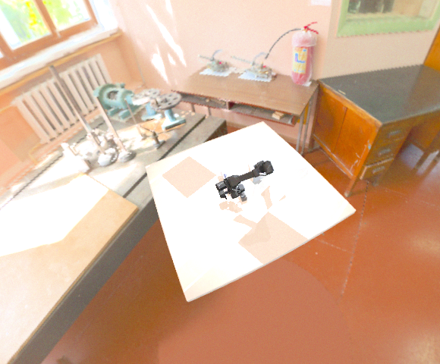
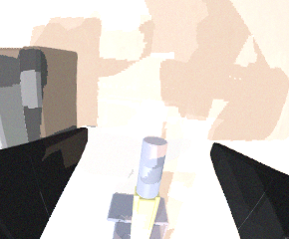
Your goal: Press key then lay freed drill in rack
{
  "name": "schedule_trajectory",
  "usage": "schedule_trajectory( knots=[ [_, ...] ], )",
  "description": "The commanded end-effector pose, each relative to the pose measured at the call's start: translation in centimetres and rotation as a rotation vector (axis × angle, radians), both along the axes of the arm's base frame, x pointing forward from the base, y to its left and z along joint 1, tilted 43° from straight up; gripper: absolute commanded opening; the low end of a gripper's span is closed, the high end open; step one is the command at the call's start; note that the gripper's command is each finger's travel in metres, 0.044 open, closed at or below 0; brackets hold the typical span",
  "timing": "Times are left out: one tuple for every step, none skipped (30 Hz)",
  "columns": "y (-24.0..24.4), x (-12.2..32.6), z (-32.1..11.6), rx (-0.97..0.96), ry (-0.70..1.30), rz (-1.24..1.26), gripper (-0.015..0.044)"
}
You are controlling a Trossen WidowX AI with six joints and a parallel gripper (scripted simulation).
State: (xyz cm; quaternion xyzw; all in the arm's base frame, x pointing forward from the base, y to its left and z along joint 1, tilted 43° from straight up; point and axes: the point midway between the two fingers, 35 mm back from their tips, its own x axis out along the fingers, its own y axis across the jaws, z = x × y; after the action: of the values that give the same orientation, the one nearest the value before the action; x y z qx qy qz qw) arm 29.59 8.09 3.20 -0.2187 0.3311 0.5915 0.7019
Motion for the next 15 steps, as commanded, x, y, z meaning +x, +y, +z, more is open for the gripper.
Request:
schedule_trajectory(
  knots=[
    [-0.13, -0.10, -0.28, -0.003, 0.001, 0.004, 0.0440],
    [-0.15, -0.09, -0.30, -0.003, 0.001, 0.004, 0.0440],
    [-0.17, -0.09, -0.33, -0.003, 0.001, 0.004, 0.0440],
    [-0.19, -0.09, -0.36, -0.003, 0.001, 0.004, 0.0440],
    [-0.21, -0.09, -0.39, -0.003, 0.001, 0.004, 0.0440],
    [-0.23, -0.10, -0.42, -0.003, 0.001, 0.004, 0.0440],
    [-0.25, -0.10, -0.45, -0.003, 0.001, 0.004, 0.0440],
    [-0.27, -0.11, -0.49, -0.003, 0.001, 0.004, 0.0440],
    [-0.29, -0.11, -0.52, -0.003, 0.001, 0.004, 0.0440],
    [-0.31, -0.12, -0.55, -0.003, 0.001, 0.004, 0.0440],
    [-0.32, -0.12, -0.59, -0.003, 0.001, 0.004, 0.0440],
    [-0.34, -0.13, -0.62, -0.003, 0.001, 0.004, 0.0440],
    [-0.36, -0.14, -0.65, -0.003, 0.001, 0.004, 0.0440],
    [-0.37, -0.15, -0.68, -0.003, 0.001, 0.004, 0.0440],
    [-0.39, -0.16, -0.71, -0.003, 0.001, 0.004, 0.0440]
  ],
)
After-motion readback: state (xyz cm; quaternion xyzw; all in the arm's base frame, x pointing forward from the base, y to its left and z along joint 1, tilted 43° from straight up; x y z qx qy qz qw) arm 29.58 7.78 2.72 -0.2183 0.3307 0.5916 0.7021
